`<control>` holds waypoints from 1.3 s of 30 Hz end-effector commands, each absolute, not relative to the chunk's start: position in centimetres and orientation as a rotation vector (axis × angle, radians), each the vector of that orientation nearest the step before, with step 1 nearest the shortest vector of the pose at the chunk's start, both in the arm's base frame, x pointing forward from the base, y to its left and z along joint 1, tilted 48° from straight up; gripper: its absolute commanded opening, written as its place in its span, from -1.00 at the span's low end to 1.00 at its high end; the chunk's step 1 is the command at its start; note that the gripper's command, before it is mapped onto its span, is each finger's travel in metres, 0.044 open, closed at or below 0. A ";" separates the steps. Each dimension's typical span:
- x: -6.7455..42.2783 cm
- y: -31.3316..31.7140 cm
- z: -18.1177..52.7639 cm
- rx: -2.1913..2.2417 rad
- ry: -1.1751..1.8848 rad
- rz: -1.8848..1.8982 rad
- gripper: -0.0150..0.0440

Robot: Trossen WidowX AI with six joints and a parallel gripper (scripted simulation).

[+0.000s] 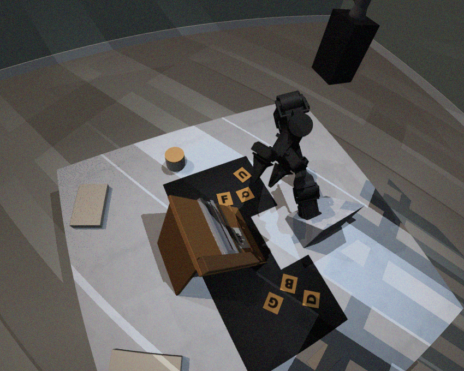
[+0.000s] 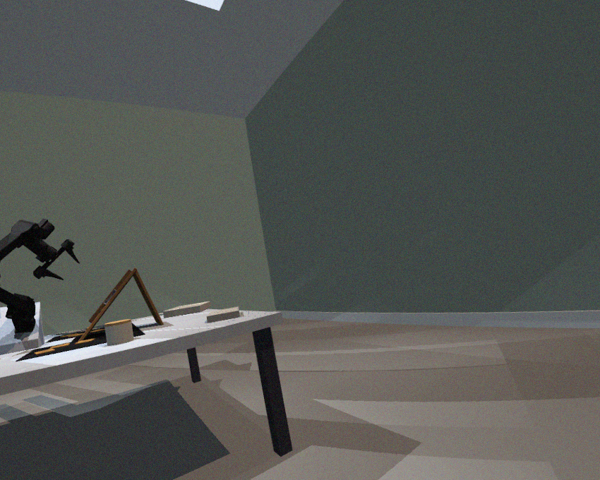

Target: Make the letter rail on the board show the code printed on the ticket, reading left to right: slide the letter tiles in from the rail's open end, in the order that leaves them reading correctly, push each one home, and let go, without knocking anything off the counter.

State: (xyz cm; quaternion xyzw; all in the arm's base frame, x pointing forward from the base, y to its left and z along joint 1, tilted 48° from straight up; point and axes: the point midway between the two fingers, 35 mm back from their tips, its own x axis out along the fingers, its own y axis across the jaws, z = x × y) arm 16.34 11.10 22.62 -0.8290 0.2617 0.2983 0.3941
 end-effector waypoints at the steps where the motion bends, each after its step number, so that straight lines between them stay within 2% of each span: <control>1: 17.0 12.1 21.9 -2.069 0.712 0.735 0.73; 2: 17.5 12.9 21.3 -2.041 0.747 0.723 0.66; 17: 23.9 19.8 7.1 -1.629 1.235 0.435 0.66; 25: 25.7 19.5 -3.4 -1.411 1.441 0.193 0.66; 32: 25.2 16.8 -13.0 -1.233 1.580 -0.051 0.66; 39: 24.7 16.6 -14.1 -1.217 1.591 -0.076 0.66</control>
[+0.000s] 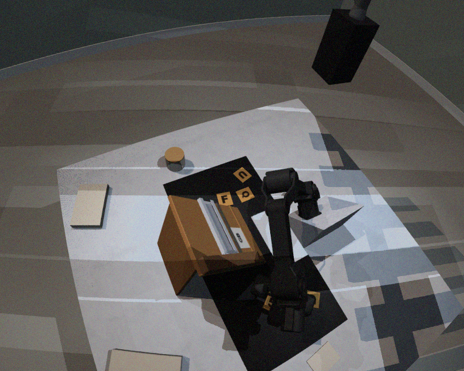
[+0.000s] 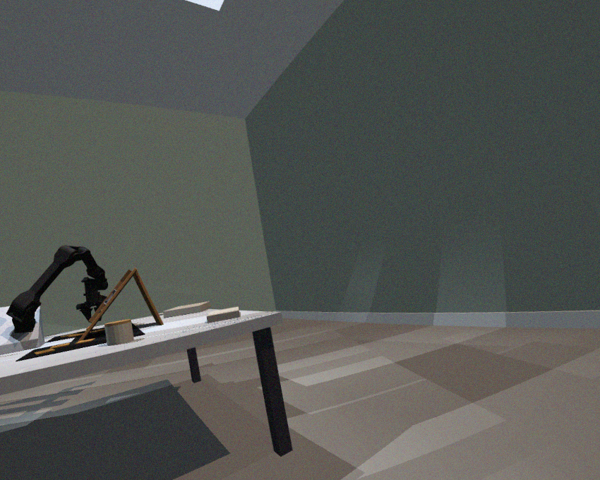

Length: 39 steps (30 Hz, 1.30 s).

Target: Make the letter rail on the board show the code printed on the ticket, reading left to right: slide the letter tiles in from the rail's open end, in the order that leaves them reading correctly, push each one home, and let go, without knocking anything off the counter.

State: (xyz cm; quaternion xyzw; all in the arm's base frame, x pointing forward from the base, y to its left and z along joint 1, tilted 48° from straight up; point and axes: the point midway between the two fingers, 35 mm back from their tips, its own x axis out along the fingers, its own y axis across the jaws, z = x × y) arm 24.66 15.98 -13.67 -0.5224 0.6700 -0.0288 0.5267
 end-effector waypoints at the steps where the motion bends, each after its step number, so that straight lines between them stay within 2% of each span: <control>1: 24.6 16.7 -14.3 -1.217 1.591 -0.076 0.66; 13: 24.9 14.3 -16.6 -1.218 1.591 -0.077 0.66; 39: 25.2 13.2 -17.6 -1.218 1.591 -0.078 0.66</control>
